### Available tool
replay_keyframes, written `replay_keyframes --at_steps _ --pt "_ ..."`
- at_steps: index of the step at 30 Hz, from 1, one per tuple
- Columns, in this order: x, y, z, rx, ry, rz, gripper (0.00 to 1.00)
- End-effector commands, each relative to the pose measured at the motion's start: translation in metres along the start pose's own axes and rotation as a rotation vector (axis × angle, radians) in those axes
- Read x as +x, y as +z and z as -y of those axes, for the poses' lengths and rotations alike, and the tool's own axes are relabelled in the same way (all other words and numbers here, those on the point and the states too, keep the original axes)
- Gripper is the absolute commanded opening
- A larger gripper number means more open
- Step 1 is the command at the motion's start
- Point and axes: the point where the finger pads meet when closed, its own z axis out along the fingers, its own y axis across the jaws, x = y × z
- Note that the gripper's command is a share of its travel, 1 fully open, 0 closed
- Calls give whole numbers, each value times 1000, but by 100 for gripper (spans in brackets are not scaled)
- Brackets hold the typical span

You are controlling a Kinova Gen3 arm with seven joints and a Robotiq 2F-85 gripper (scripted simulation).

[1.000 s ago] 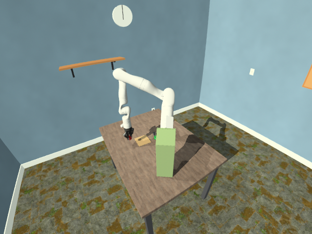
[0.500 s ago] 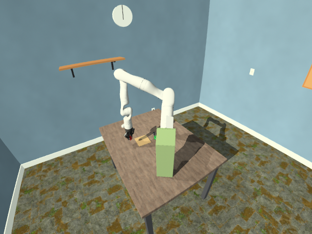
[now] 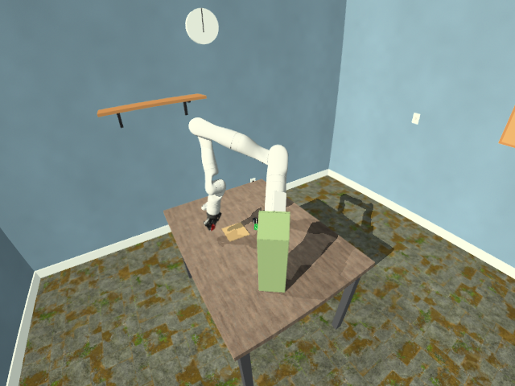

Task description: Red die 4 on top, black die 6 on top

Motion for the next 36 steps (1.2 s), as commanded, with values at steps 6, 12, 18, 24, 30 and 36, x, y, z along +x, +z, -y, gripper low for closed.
replay_keyframes --at_steps 6,12,18,24,30,36 --pt "-9 3 -5 -12 -7 -101 26" --pt "-10 4 -5 -12 -6 -222 26" --pt "-10 4 -5 -10 -5 -303 26" --pt "-11 3 -4 -8 -5 -426 26" --pt "-12 3 -4 -6 -6 -545 26" --pt "-12 4 -4 -8 -5 -622 26"
